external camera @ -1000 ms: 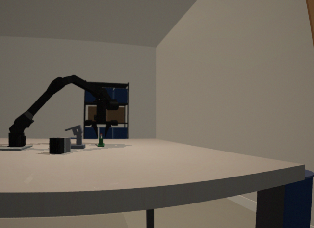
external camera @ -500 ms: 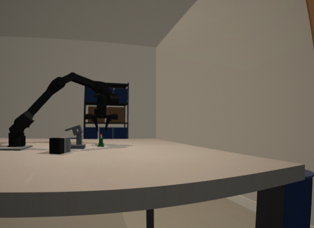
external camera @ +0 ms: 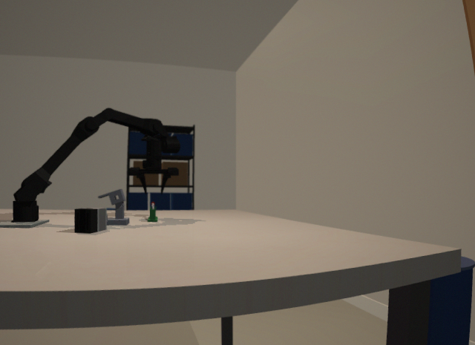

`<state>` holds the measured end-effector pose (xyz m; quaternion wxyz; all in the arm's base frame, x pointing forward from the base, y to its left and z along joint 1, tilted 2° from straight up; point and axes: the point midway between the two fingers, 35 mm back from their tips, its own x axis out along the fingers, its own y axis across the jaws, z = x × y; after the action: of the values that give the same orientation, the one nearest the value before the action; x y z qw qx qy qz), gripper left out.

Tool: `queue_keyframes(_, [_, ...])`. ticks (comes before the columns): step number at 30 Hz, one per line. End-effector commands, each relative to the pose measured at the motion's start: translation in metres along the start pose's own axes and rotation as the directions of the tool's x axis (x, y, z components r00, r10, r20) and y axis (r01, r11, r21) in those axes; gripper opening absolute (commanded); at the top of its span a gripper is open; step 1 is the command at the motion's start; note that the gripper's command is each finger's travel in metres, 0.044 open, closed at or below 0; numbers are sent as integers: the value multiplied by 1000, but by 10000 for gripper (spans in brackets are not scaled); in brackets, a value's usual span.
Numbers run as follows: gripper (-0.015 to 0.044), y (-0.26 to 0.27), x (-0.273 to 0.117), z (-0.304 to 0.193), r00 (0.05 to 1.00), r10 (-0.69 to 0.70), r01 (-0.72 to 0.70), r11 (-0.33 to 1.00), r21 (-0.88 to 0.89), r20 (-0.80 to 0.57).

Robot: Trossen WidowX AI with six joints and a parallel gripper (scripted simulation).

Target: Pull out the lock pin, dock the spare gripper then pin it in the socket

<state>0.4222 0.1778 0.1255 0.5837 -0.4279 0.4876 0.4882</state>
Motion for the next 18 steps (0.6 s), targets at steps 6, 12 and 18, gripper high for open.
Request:
queue_keyframes(6, [180, 0, -62, -58, 999, 20, -20, 1000, -18, 24])
queue_keyframes(12, [180, 0, -62, -58, 999, 20, -20, 1000, -18, 24])
queue_keyframes(18, [180, -2, -41, -60, 999, 20, -20, 1000, -18, 24])
